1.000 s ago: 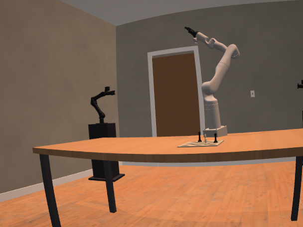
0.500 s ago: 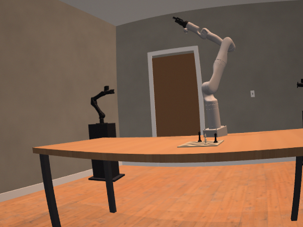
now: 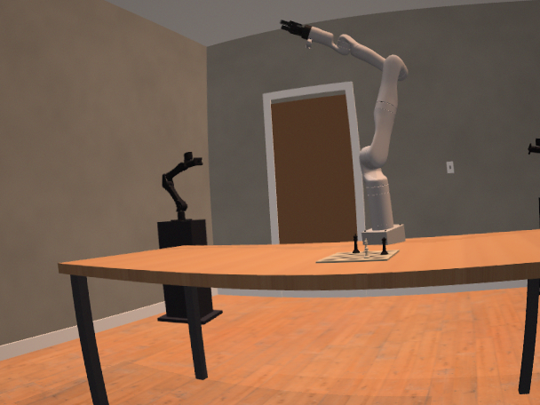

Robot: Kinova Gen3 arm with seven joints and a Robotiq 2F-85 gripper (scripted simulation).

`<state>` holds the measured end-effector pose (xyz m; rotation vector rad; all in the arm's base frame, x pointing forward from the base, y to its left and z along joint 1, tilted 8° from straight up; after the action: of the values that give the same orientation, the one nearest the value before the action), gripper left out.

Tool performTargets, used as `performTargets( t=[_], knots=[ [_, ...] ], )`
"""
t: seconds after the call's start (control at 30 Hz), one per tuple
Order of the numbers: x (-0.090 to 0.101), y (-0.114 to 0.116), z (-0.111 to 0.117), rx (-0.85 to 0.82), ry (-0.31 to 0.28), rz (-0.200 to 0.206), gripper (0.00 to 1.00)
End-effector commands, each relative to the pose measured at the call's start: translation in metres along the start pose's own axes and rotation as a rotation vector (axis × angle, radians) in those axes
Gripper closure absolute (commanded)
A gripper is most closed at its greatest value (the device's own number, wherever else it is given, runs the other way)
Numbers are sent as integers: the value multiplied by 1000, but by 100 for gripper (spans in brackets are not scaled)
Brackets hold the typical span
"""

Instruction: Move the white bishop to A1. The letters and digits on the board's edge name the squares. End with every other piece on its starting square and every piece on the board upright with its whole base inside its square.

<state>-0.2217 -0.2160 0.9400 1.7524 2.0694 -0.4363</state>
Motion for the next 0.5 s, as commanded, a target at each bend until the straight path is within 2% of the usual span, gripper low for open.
performTargets(
  t=[0.0,0.03,0.07,0.1,0.13,0.2,0.3,0.37,0.4,0.43,0.47],
  knots=[
    [-34,32,24,16,76,-34,0],
    [-48,50,34,12,109,-61,0],
    [-48,50,34,12,109,-61,0],
    [-61,68,46,6,144,-87,0],
    [-61,68,46,6,144,-87,0],
    [-85,104,72,-6,219,-139,0],
    [-85,104,72,-6,219,-139,0],
    [-108,139,102,-21,300,-187,0],
    [-108,139,102,-21,300,-187,0],
    [-118,157,119,-30,343,-209,0],
    [-118,157,119,-30,343,-209,0]
  ],
)
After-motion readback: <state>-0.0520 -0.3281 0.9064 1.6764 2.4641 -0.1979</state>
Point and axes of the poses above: the point where the finger pads meet when closed, its own x axis back along the fingers, its own y axis across the jaws, z = x × y, the point moved 9 cm from there along x, back along the fingers, and after that the axes turned 2 degrees about -x, right-handed, at the moved point
